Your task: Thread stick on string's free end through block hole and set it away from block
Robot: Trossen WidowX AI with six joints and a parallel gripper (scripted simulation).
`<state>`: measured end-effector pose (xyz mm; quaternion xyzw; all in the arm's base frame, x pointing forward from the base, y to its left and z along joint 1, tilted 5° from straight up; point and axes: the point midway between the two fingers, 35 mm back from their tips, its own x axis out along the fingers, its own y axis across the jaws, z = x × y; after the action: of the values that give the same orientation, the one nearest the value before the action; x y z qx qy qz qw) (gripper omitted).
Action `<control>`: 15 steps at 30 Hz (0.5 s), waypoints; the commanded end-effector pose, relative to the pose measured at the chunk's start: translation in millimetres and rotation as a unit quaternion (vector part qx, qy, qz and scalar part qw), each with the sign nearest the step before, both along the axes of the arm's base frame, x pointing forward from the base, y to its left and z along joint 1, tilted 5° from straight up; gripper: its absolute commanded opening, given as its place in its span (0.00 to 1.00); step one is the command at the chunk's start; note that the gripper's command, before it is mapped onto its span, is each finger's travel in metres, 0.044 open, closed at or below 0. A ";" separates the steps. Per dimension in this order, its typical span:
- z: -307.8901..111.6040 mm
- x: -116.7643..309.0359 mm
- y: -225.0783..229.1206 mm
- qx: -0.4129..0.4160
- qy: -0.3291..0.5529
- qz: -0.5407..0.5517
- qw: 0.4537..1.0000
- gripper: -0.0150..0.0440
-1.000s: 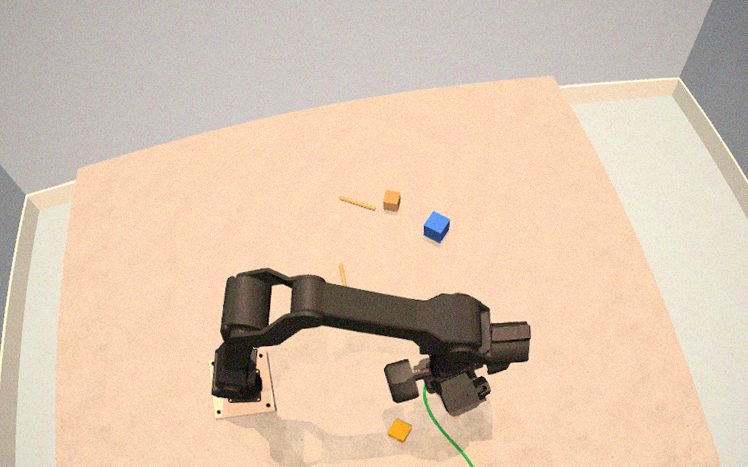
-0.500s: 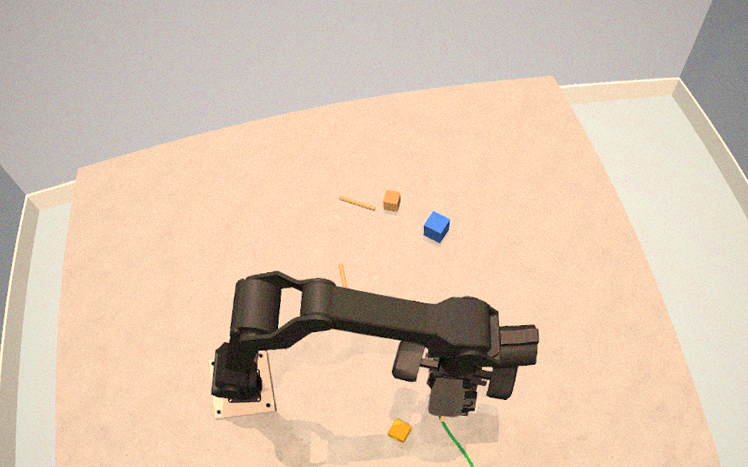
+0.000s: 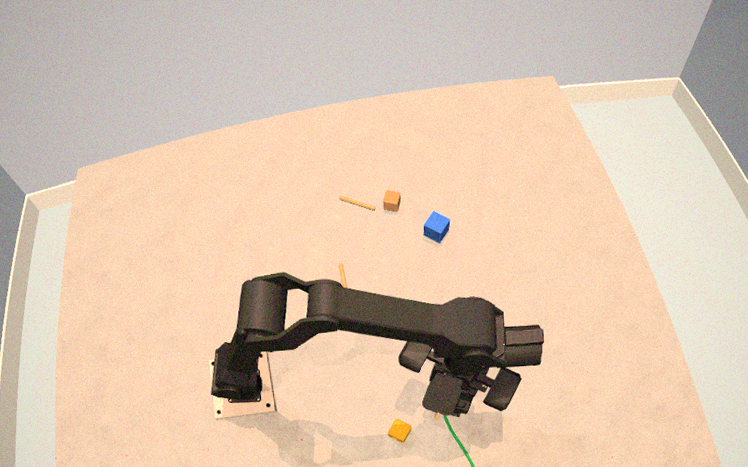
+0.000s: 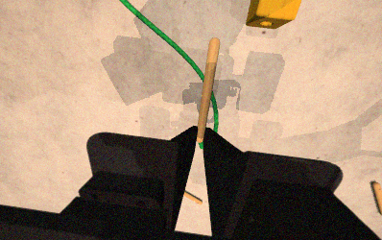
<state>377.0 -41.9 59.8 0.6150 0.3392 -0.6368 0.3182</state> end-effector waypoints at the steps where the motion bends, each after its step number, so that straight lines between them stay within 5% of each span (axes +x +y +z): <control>1: -0.6 3.2 4.2 0.001 0.001 -0.001 1.000 0.25; 15: -0.4 14.6 18.3 0.002 0.001 -0.001 1.000 0.25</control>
<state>389.3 -27.2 60.5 0.6154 0.3395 -0.6354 0.3198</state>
